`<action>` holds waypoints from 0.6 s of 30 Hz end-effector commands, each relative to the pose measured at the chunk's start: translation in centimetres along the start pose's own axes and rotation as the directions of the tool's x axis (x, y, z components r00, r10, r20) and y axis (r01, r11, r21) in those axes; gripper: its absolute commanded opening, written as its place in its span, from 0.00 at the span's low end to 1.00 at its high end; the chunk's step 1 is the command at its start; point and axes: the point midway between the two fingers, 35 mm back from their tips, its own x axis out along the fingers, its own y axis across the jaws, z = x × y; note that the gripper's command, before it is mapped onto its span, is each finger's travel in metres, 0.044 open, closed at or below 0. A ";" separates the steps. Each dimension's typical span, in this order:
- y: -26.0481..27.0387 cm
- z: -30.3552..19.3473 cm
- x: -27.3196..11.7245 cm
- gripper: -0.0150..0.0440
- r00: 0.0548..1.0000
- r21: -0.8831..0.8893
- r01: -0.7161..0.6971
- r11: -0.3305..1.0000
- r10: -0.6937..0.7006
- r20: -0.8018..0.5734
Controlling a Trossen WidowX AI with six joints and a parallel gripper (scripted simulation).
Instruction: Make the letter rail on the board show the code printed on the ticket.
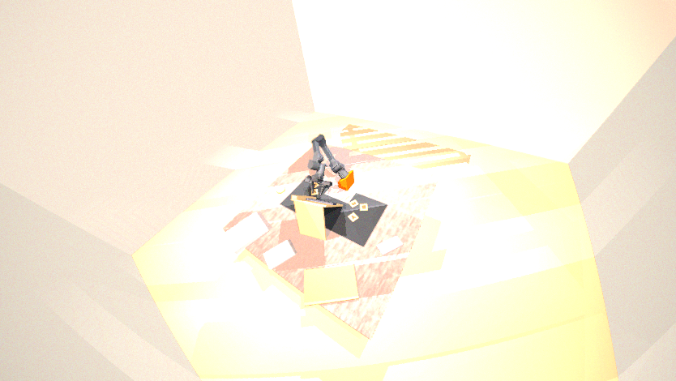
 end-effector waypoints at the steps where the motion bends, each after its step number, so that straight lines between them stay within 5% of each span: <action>1: -0.3 0.1 -0.2 0.75 1.000 0.005 0.004 1.000 -0.004 0.004; 13: -0.1 0.0 0.0 0.26 1.000 0.001 0.000 1.000 0.000 0.000; 18: -0.1 0.0 0.0 0.25 1.000 0.001 0.000 1.000 0.000 0.000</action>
